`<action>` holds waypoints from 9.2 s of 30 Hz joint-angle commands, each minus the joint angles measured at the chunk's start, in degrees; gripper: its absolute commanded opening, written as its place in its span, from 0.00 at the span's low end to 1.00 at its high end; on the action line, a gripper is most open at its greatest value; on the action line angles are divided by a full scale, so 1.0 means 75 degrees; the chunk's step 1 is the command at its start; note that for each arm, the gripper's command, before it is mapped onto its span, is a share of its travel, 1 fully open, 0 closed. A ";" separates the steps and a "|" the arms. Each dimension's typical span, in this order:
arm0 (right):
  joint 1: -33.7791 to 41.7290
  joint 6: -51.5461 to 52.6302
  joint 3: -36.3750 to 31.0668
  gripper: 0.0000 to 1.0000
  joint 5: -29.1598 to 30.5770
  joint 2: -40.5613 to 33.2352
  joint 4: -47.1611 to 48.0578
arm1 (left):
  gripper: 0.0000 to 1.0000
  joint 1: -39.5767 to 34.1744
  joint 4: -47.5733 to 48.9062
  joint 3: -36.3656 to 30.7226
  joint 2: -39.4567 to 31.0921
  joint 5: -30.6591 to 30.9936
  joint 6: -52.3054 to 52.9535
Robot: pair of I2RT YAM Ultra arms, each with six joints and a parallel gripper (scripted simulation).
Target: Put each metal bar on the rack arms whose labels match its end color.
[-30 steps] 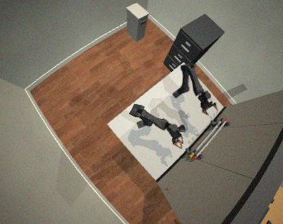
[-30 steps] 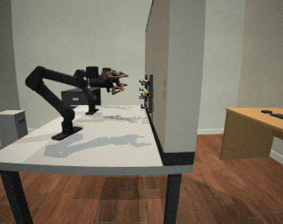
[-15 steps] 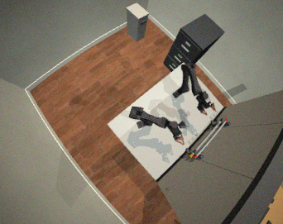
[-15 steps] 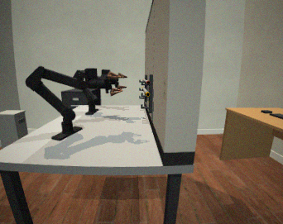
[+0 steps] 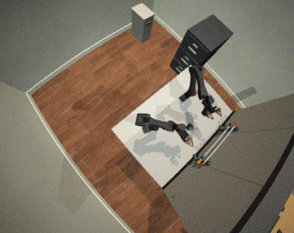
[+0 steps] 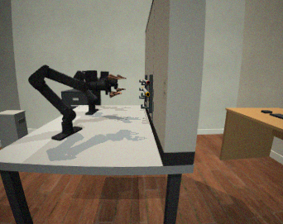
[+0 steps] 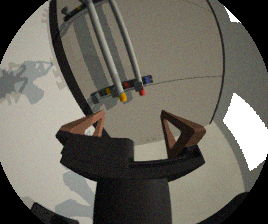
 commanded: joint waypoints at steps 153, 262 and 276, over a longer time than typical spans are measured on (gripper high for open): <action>-0.0615 -0.2079 0.0236 1.00 -0.0846 0.6086 0.5781 | 1.00 0.0755 0.7058 -0.0745 0.5884 0.0646 0.2376; -0.0614 -0.2092 0.1816 1.00 -0.0844 0.3681 0.1822 | 1.00 0.0752 0.2718 0.0993 0.3260 0.0641 0.2384; -0.0614 -0.2092 0.2342 1.00 -0.0844 0.3388 0.1001 | 1.00 0.0752 0.1871 0.1555 0.2976 0.0641 0.2384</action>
